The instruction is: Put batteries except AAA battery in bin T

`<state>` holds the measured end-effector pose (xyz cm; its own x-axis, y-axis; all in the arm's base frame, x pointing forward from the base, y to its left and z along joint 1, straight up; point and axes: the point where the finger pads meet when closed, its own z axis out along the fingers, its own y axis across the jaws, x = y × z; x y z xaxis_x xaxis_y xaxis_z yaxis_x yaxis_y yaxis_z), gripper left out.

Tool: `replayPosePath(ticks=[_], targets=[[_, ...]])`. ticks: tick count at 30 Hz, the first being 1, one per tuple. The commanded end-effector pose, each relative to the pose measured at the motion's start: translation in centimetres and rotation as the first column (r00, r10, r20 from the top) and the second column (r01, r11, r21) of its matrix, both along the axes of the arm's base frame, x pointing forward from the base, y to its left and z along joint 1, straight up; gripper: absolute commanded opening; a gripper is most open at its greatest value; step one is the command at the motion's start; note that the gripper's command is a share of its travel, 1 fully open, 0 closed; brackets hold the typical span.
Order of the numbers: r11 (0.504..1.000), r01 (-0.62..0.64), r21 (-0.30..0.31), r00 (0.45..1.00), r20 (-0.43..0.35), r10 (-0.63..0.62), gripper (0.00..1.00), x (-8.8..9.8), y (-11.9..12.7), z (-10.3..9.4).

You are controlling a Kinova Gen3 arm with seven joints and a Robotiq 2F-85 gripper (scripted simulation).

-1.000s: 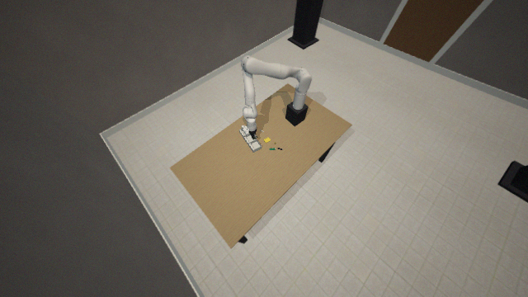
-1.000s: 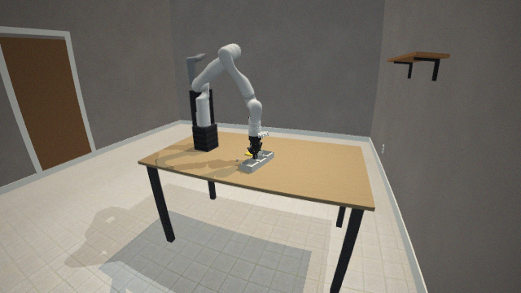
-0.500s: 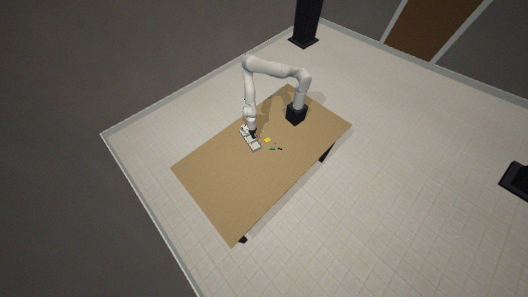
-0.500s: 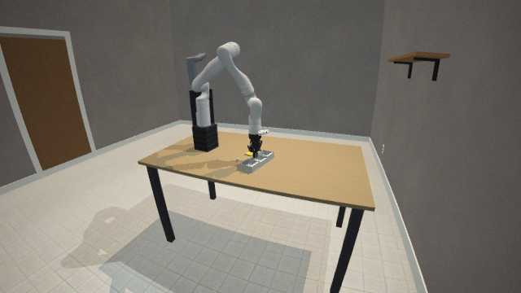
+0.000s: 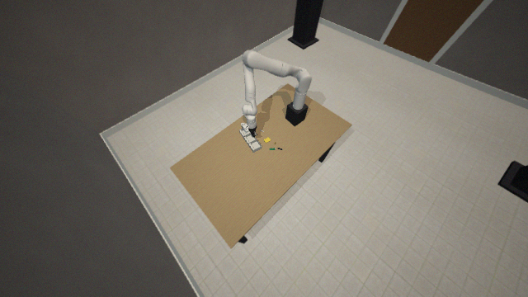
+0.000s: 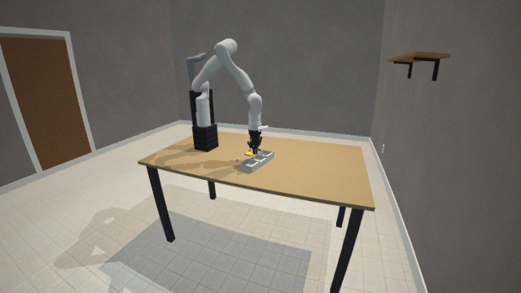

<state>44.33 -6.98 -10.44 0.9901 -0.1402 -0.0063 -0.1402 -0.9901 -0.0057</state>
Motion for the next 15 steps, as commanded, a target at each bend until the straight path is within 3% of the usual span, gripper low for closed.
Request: replayPosePath(ticks=[1, 7, 15], targets=[[1.0, 0.002, 0.0, 1.0, 0.001, -0.002, 0.09, -0.1, -0.2, 1.7], [1.0, 0.009, 0.002, 1.0, 0.004, -0.009, 0.09, 0.1, -0.1, 1.8], [1.0, 0.013, 0.002, 1.0, 0.004, -0.013, 0.09, 0.5, 3.0, 1.8]])
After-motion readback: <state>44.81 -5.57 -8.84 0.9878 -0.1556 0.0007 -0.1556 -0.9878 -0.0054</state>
